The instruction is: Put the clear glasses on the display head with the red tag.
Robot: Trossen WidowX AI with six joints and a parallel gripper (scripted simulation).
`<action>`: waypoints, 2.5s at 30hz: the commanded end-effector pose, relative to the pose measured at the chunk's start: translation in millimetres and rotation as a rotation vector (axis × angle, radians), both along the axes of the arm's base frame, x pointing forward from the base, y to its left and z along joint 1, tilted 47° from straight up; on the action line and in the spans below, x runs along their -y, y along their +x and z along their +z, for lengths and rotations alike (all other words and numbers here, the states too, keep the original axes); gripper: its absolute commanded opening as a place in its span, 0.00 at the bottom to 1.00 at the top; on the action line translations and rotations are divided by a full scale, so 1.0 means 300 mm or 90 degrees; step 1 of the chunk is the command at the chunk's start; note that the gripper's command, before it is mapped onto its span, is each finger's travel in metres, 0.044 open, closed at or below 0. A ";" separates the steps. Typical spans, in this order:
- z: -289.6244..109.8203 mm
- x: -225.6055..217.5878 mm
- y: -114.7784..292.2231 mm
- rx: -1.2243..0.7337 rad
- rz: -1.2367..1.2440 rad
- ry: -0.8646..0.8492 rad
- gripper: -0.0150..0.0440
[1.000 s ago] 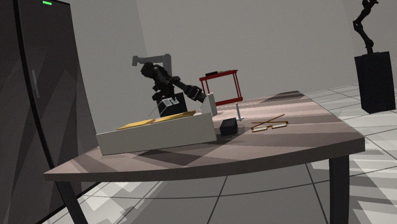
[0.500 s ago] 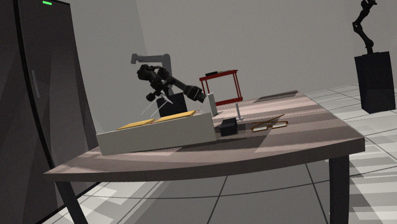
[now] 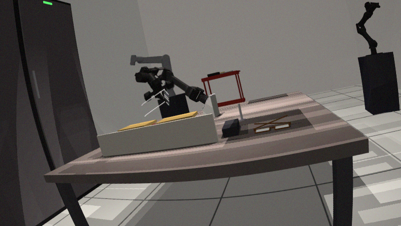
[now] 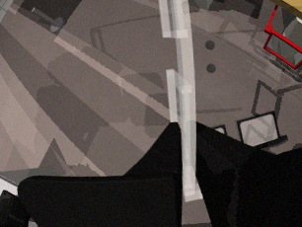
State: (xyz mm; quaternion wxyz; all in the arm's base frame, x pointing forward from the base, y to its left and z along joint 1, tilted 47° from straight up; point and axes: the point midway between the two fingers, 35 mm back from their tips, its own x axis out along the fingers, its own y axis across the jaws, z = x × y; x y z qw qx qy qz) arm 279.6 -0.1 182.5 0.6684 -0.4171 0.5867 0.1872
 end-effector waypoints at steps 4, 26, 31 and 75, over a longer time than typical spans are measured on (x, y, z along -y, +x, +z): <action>0.034 0.026 -0.032 -0.006 0.113 -0.015 0.25; 0.152 0.102 -0.147 0.000 0.493 -0.131 0.25; 0.175 0.115 -0.176 0.000 0.577 -0.170 0.25; 0.271 0.154 -0.318 -0.029 0.938 -0.418 0.25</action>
